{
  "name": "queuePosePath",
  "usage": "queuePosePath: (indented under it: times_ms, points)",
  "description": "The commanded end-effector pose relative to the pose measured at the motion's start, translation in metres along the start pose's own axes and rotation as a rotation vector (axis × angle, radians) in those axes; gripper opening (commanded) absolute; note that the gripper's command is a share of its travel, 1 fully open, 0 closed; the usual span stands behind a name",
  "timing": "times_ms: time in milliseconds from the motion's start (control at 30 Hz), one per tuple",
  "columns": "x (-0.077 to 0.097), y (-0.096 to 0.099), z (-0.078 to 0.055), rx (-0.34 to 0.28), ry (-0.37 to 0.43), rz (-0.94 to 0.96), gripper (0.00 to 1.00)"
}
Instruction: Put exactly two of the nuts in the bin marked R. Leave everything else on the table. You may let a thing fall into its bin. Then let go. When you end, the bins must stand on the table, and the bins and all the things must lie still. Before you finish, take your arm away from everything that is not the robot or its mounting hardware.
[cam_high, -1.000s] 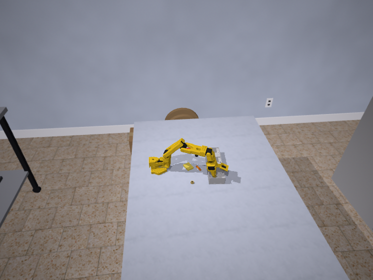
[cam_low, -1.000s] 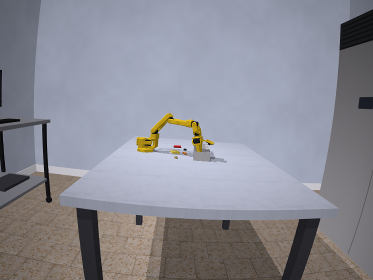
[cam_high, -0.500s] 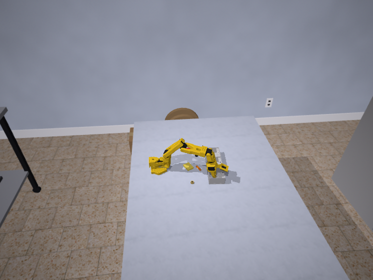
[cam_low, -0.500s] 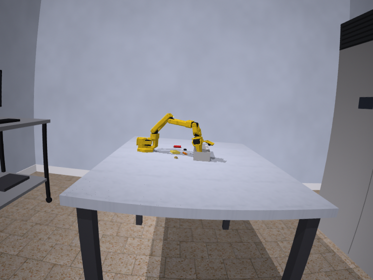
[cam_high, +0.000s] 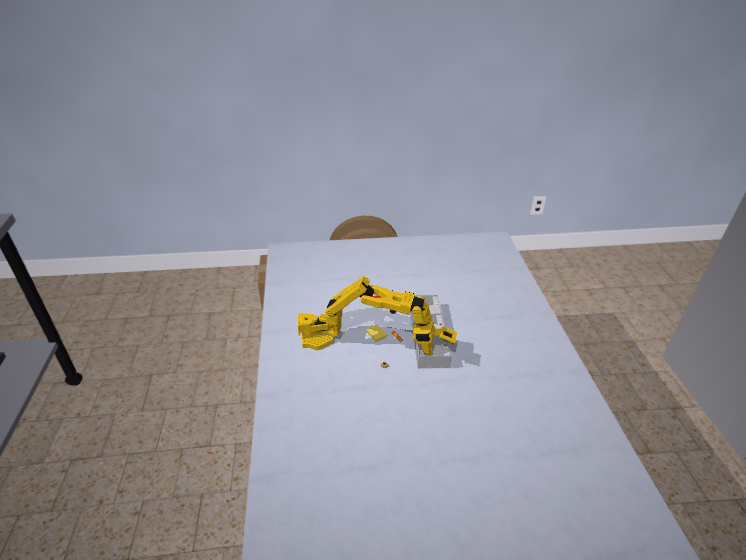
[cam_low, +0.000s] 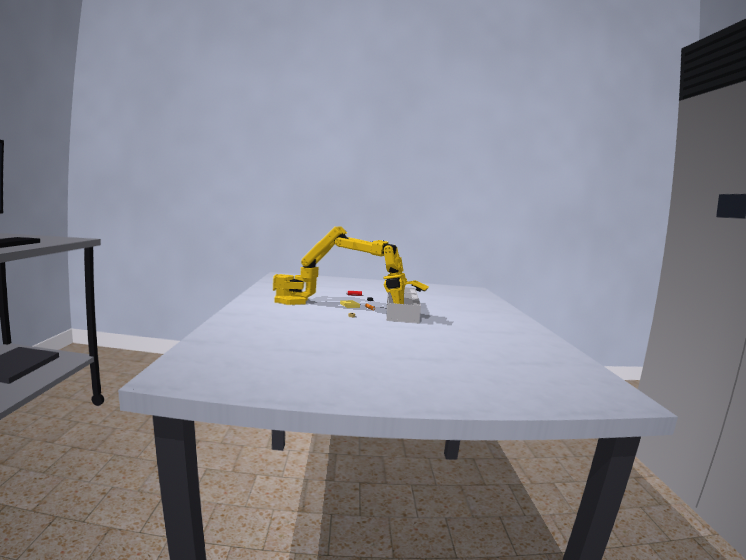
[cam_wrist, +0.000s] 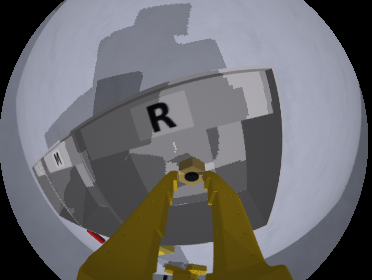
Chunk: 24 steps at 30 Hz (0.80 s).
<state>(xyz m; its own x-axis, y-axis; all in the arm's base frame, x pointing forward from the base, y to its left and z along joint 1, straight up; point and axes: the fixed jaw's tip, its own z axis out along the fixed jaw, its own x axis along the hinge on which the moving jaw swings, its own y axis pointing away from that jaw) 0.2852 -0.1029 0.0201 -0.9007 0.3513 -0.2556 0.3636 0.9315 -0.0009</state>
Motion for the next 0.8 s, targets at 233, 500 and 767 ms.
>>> queuePosePath:
  times_ms: [233,500,767]
  points:
    - [-0.0142,-0.0018,-0.0192,0.0,-0.089,0.017,0.17]
    - [-0.0142,-0.0018,-0.0193,0.0,-0.089,0.017,0.17]
    - [-0.0149,-0.0018,-0.0273,0.0,-0.089,0.017,0.17]
